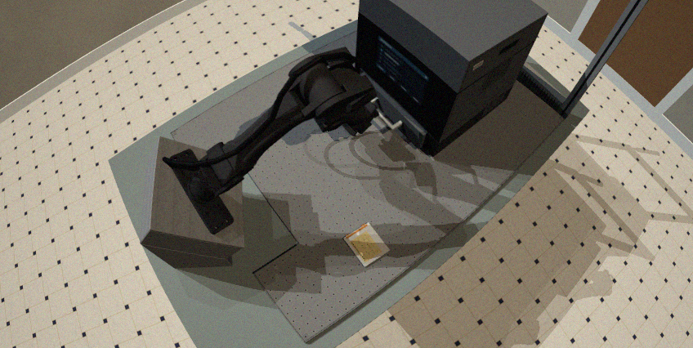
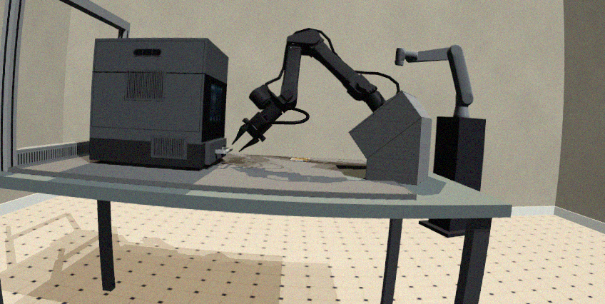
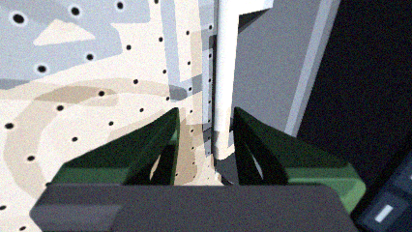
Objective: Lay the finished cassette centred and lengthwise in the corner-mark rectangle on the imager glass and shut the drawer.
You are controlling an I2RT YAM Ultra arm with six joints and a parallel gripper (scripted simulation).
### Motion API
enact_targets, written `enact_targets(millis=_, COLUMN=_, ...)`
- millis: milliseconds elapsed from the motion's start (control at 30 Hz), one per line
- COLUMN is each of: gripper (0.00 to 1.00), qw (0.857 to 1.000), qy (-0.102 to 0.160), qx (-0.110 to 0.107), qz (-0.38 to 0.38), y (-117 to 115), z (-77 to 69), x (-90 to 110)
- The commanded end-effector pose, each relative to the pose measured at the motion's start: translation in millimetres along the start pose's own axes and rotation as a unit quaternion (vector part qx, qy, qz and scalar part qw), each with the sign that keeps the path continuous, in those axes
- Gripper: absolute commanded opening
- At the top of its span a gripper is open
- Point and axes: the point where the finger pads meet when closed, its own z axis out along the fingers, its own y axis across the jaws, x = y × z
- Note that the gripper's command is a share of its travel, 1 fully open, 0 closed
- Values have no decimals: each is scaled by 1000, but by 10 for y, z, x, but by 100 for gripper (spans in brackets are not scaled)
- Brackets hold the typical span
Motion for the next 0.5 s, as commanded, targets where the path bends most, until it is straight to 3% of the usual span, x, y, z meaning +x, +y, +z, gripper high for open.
enact_targets(millis=0, gripper=35, qw=999, qy=-5, qx=44, qz=9, y=-360, z=-8, x=-4)
enact_targets(millis=67, gripper=35, qw=1000, qy=-6, qx=30, qz=6, y=-229, z=68, x=-31)
enact_targets(millis=467, gripper=35, qw=1000, qy=-4, qx=20, qz=4, y=-177, z=239, x=5)
